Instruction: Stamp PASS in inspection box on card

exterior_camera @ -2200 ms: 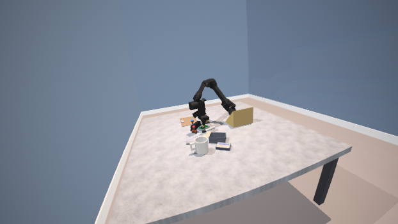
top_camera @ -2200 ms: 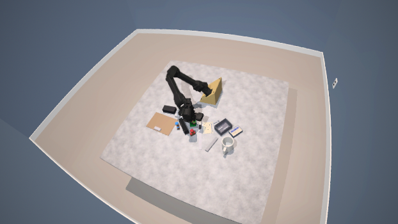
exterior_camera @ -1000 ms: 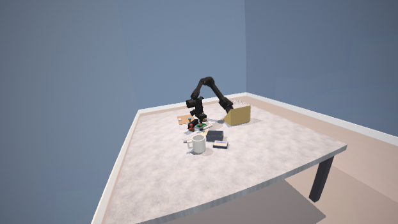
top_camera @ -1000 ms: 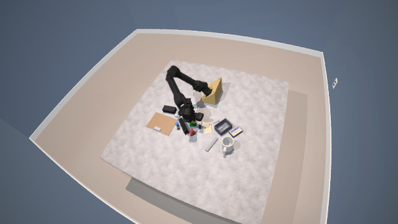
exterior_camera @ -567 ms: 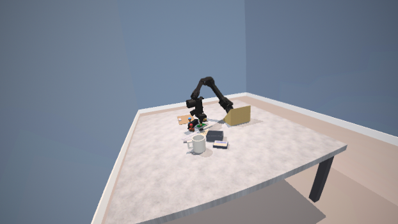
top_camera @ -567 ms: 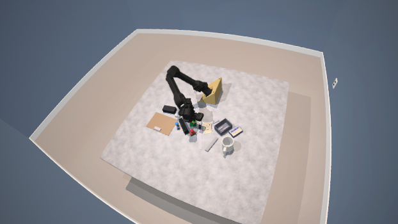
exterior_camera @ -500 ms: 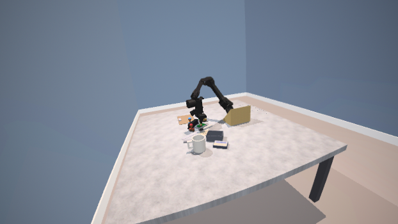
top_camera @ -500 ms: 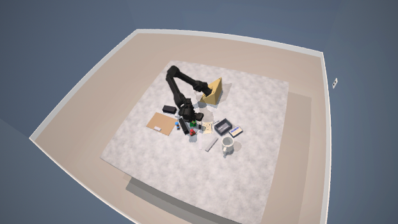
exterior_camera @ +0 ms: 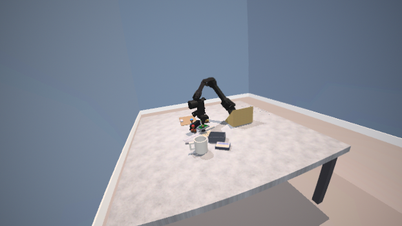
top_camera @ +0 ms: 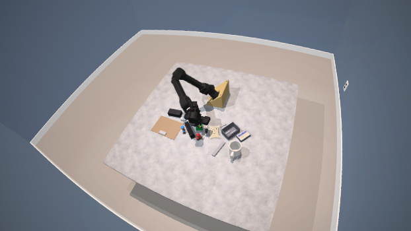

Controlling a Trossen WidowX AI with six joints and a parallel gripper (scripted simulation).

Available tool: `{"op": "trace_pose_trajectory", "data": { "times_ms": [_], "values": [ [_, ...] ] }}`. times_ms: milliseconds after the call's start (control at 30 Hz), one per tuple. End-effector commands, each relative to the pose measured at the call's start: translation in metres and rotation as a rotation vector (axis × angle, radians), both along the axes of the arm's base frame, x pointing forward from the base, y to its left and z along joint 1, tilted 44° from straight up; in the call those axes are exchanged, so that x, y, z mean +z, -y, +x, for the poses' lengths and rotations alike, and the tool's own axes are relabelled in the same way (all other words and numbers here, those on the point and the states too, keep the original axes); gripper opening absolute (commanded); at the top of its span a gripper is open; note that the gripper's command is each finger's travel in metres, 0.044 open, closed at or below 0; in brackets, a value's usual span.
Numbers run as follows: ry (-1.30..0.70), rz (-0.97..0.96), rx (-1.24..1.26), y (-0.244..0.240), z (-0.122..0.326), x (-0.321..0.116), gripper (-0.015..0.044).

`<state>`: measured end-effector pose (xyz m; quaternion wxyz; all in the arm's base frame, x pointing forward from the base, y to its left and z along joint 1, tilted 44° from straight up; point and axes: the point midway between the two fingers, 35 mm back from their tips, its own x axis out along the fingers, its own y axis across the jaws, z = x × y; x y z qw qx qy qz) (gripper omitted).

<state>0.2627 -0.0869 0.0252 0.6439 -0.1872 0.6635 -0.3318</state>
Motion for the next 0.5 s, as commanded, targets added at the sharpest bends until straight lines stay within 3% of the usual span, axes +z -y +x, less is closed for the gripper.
{"op": "trace_pose_trajectory", "data": {
  "times_ms": [0, 467],
  "values": [
    [-0.002, -0.005, -0.002, 0.0013, -0.0001, 0.0000, 0.0000],
    [-0.002, -0.004, -0.002, -0.0033, 0.0006, 0.0048, 0.0000]
  ]
}}
